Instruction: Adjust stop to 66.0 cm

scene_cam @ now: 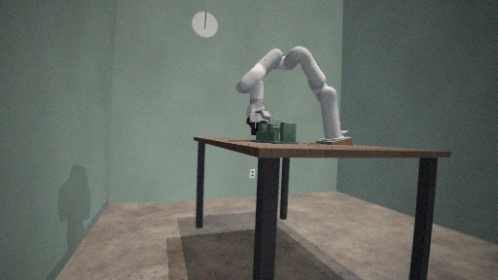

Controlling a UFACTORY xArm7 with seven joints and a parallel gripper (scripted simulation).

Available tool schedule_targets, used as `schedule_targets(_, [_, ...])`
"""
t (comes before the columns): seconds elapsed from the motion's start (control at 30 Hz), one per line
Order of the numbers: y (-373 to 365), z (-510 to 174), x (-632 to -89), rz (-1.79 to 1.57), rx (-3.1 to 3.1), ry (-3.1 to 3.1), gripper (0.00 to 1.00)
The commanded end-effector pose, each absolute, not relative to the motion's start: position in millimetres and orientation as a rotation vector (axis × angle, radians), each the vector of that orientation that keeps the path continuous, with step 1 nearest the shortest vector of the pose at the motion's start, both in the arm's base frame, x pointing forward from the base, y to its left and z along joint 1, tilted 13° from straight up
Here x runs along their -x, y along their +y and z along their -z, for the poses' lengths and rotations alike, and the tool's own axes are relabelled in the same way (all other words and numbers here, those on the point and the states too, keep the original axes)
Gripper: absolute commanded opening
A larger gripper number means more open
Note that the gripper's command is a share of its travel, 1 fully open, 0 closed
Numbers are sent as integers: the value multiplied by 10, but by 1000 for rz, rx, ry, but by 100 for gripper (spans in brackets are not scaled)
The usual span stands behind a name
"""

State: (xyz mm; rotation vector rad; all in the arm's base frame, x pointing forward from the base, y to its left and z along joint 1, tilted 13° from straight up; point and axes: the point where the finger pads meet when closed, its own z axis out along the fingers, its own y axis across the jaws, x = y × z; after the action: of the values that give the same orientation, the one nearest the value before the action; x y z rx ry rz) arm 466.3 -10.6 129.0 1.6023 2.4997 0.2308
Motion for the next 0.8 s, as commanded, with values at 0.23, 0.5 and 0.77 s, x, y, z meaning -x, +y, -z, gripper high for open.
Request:
schedule_targets(0.23, [-104, -1330, -4676, -230, -1602, 2498, 6])
schedule_targets(0.5, [-101, -1343, -4680, -230, -1602, 2498, 6])
schedule_targets(0.77, [-98, -1358, -4684, -230, -1602, 2498, 6])
